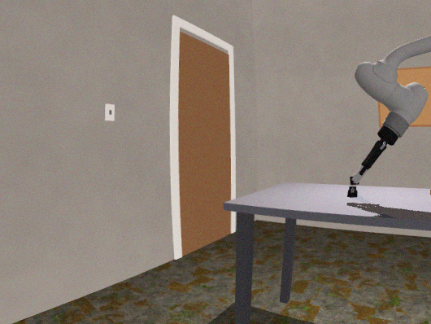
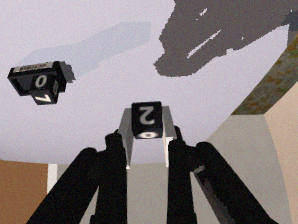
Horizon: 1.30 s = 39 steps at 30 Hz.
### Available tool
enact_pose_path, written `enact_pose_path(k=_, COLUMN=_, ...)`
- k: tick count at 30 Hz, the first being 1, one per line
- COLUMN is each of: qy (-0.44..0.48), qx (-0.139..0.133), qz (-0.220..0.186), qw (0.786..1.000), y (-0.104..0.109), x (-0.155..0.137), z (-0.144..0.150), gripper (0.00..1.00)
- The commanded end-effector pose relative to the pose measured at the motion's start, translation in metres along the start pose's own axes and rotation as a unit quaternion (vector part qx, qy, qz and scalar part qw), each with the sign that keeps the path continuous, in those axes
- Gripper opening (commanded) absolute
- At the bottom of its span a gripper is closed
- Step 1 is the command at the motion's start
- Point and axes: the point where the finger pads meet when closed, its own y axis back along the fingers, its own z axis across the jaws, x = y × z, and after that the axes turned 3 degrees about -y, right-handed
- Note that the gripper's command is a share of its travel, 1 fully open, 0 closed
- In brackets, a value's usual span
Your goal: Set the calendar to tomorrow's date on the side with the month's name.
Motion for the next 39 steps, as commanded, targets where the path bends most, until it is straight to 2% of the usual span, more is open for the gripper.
enact_pose_path(k=1, qy=-0.003, qx=0.010, qz=0.054, qw=0.999, y=0.002, x=0.000, z=-0.007, gripper=0.16)
enact_pose_path(k=17, qy=-0.004, qx=0.044, qz=0.067, qw=0.997, y=0.005, x=-0.006, z=-0.028, gripper=0.16)
enact_pose_path(k=31, qy=-0.005, qx=0.048, qz=0.068, qw=0.997, y=0.005, x=-0.010, z=-0.030, gripper=0.16)
enact_pose_path(k=33, qy=-0.005, qx=0.046, qz=0.075, qw=0.996, y=0.004, x=-0.011, z=-0.029, gripper=0.16)
enact_pose_path(k=36, qy=-0.006, qx=0.041, qz=0.109, qw=0.993, y=0.002, x=-0.012, z=-0.025, gripper=0.16)
enact_pose_path(k=38, qy=-0.006, qx=0.041, qz=0.109, qw=0.993, y=0.002, x=-0.012, z=-0.025, gripper=0.16)
enact_pose_path(k=39, qy=-0.006, qx=0.041, qz=0.125, qw=0.991, y=0.001, x=-0.012, z=-0.024, gripper=0.16)
